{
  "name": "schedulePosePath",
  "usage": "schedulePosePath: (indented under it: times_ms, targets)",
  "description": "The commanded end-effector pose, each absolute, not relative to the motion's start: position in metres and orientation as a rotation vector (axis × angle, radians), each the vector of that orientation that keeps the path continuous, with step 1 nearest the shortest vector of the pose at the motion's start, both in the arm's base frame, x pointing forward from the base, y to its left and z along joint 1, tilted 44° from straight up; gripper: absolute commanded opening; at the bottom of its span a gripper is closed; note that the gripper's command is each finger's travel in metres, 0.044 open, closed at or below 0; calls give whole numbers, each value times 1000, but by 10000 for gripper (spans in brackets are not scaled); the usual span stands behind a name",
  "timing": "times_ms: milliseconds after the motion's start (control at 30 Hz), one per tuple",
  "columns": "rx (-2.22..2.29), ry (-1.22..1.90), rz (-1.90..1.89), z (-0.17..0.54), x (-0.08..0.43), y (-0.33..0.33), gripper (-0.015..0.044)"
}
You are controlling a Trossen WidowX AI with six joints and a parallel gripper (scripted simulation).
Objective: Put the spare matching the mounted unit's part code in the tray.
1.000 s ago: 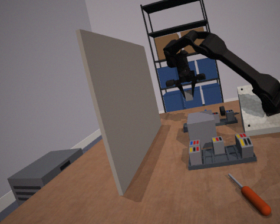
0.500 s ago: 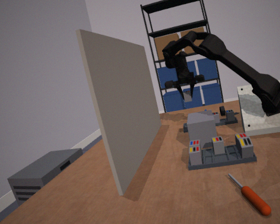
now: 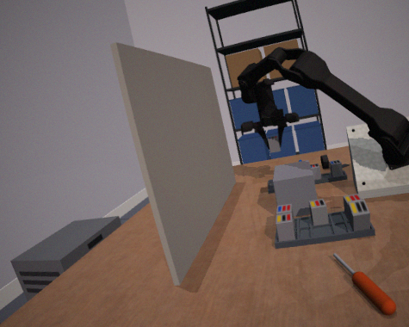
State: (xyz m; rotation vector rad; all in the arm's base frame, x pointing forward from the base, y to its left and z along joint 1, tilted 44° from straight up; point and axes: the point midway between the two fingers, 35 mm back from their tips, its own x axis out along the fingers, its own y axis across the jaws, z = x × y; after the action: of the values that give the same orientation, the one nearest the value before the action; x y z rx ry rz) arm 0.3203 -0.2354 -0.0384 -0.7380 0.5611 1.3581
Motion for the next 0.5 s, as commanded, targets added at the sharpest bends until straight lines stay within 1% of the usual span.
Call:
schedulePosePath:
  times_ms: [0, 467]
  targets:
    - [-725, 561, 1358, -42, 320, -231, 0]
    - [-725, 561, 1358, -51, 323, -225, 0]
